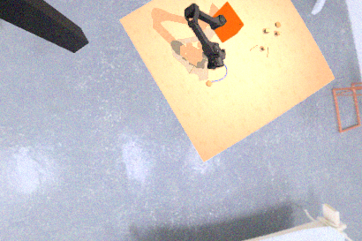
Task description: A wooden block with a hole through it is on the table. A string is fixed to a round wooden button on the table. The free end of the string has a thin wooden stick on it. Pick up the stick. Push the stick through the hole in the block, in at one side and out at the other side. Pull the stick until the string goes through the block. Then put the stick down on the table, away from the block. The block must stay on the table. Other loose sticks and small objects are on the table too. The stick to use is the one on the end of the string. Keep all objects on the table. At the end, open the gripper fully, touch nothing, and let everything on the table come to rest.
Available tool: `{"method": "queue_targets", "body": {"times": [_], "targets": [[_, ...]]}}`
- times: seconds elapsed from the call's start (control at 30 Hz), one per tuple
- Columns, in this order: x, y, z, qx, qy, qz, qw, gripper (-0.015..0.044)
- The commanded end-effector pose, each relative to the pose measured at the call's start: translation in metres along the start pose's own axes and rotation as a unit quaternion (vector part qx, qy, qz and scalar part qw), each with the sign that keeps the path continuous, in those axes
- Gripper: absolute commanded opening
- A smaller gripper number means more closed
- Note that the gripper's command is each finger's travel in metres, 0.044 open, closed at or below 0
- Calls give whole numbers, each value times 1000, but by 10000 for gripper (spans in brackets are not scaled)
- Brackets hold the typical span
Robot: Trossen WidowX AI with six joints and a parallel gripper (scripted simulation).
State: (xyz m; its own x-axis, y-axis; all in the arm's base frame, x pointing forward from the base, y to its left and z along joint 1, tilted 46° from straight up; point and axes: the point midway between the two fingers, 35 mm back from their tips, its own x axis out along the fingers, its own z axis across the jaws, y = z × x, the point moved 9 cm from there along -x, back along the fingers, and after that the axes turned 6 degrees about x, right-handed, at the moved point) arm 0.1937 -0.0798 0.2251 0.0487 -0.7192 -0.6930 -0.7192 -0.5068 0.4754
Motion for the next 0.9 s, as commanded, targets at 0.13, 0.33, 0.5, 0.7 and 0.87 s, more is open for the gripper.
{"method": "queue_targets", "body": {"times": [0.13, 0.33, 0.5, 0.7, 0.87], "targets": [[13, 1, 1, -2, 0, 1, 1000, 124], [23, 3, 2, -2, 2, 2, 1000, 124], [27, 3, 2, -3, 3, 3, 1000, 124], [25, 3, 2, -1, 4, 4, 1000, 19], [25, 3, 2, -1, 4, 4, 1000, 0]]}}
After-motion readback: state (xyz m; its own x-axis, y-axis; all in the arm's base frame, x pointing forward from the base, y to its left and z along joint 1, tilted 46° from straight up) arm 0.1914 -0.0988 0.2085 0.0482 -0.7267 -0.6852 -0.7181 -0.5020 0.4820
